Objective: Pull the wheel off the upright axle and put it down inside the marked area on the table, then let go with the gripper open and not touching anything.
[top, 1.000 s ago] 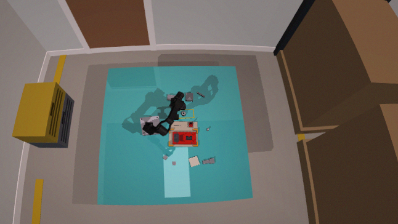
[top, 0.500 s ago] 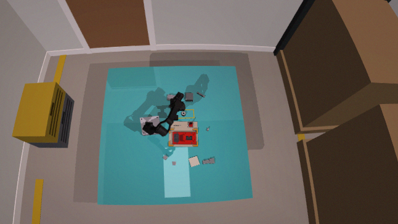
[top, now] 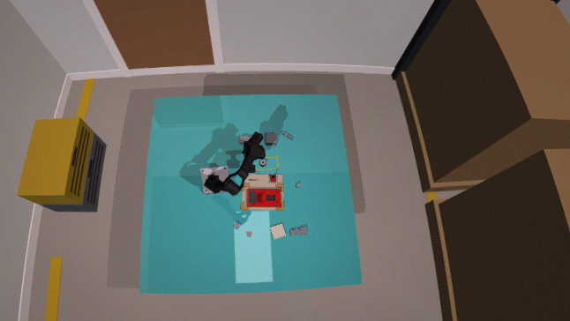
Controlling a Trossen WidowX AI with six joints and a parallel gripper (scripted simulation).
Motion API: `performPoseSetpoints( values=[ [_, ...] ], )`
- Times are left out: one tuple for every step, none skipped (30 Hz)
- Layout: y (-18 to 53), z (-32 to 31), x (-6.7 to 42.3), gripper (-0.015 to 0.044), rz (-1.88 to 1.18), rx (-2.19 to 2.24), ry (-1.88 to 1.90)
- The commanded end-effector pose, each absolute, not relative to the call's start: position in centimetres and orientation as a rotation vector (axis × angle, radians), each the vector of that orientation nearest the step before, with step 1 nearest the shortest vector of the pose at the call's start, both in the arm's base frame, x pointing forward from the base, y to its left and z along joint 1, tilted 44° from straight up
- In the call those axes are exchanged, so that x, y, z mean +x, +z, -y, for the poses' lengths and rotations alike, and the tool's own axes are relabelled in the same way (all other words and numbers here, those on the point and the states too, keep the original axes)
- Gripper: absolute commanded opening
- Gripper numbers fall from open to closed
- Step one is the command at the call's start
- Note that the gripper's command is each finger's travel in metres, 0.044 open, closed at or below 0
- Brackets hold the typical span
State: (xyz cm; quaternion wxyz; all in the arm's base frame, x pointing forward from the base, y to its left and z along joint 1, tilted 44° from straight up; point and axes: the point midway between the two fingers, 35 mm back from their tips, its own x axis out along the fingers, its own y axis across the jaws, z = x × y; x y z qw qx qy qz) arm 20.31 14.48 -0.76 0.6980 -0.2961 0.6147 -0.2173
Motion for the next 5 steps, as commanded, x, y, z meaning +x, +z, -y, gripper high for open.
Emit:
performPoseSetpoints(
  values=[
    [-0.75, -14.46, 20.23, 0.0440, -1.372, -0.656, -0.488],
    [-0.75, -14.46, 20.23, 0.0440, -1.372, -0.656, -0.488],
    [-0.75, -14.46, 20.23, 0.0440, -1.372, -0.656, -0.488],
    [-0.75, -14.46, 20.23, 0.0440, -1.372, -0.656, -0.488],
    [-0.75, -14.46, 20.23, 0.0440, -1.372, -0.656, -0.488]
  ],
)
